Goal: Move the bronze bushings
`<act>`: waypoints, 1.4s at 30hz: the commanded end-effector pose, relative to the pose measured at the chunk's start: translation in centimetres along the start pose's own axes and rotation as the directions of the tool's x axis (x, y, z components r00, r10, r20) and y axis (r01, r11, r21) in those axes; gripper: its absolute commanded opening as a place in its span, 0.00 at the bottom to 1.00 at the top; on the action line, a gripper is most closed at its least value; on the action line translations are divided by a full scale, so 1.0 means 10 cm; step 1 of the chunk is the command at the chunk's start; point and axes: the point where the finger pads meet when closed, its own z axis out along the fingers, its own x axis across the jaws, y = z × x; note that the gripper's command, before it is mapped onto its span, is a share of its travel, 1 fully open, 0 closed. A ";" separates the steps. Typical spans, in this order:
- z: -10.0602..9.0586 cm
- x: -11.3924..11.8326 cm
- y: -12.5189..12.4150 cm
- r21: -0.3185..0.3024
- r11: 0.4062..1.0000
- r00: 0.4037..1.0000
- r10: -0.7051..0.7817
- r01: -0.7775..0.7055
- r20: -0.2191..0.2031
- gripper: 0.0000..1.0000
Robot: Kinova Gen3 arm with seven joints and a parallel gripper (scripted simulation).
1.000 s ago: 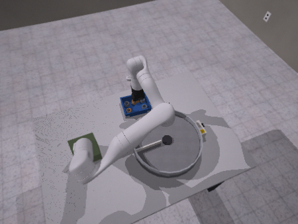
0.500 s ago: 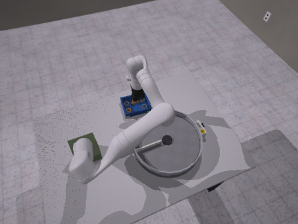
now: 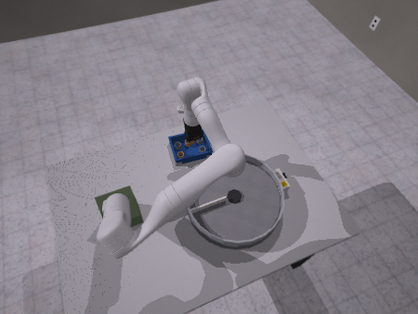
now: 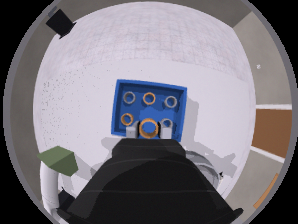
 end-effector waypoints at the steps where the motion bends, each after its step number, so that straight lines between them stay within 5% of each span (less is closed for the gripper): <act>1: -0.05 0.00 0.00 0.001 1.000 1.000 -0.004 0.004 -0.002 0.00; 15: -0.04 -0.01 0.03 0.000 1.000 1.000 -0.008 0.008 -0.002 0.00; 25: -0.04 -0.02 0.27 -0.001 1.000 1.000 -0.008 0.008 -0.002 0.00; 40: -0.02 -0.08 1.45 -0.001 1.000 1.000 -0.004 0.004 0.003 0.00; 42: -0.02 -0.08 1.45 -0.001 1.000 1.000 -0.004 0.004 0.003 0.00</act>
